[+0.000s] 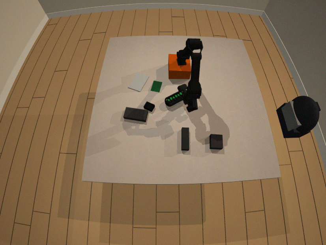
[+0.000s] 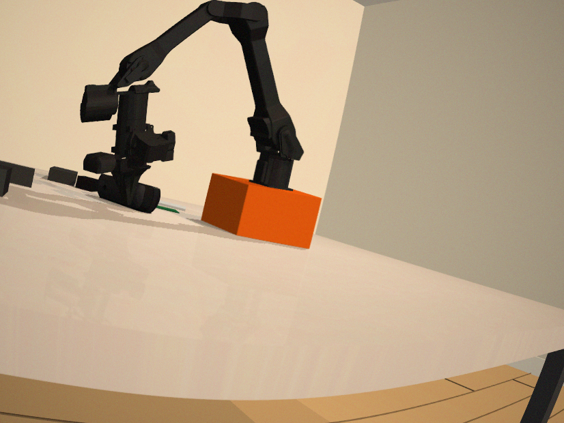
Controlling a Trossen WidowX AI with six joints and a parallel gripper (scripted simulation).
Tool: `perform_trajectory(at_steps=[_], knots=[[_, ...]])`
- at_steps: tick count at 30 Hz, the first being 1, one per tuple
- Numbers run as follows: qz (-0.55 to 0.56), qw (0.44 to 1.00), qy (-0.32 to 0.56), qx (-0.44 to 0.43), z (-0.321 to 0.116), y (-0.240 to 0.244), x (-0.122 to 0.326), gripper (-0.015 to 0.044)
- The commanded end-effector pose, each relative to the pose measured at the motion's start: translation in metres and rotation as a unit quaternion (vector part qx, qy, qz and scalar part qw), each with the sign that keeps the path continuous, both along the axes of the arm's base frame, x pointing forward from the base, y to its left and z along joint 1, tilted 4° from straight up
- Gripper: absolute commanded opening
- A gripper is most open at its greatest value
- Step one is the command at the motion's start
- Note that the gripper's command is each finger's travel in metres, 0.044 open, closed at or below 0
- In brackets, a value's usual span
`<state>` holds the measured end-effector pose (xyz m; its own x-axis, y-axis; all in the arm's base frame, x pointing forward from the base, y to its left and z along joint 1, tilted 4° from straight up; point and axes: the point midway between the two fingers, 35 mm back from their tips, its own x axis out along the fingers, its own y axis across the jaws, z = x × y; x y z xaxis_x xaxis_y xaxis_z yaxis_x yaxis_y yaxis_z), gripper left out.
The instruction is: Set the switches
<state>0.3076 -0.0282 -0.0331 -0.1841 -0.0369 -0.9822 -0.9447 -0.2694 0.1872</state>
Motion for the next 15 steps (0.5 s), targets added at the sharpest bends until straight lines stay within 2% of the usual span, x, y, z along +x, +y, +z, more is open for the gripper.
perform_trajectory(at_steps=[1,4,10,15], knots=[[-0.007,1.000,-0.001,-0.002,0.019,0.002,0.009,0.0000],[-0.002,1.000,0.001,-0.002,0.051,0.004,0.020,0.0000],[0.000,1.000,0.000,-0.001,0.054,0.004,0.020,0.0000],[0.018,0.999,-0.045,0.020,0.063,-0.012,0.002,0.0000]])
